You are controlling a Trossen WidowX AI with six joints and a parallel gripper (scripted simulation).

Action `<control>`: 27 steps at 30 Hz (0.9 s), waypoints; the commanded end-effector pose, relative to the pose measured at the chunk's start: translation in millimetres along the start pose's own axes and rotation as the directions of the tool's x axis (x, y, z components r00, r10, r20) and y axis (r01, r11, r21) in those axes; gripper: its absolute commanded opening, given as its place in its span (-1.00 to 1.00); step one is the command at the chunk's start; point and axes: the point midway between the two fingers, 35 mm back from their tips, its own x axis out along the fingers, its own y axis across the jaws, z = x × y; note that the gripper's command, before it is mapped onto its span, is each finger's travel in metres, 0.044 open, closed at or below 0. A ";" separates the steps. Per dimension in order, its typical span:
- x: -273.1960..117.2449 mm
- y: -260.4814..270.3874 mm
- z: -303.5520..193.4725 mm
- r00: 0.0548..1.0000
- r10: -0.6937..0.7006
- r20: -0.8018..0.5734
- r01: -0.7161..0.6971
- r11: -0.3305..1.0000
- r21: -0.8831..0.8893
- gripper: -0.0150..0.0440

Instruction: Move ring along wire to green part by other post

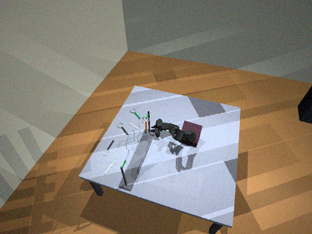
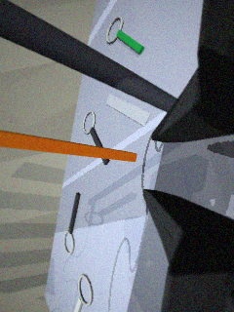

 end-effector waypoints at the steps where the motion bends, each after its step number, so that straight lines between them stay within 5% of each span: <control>1: -19.8 -0.2 -1.8 1.000 -0.003 -0.001 0.003 1.000 0.000 0.05; 27: -26.1 -0.2 -2.6 1.000 -0.004 -0.001 0.004 1.000 0.001 0.05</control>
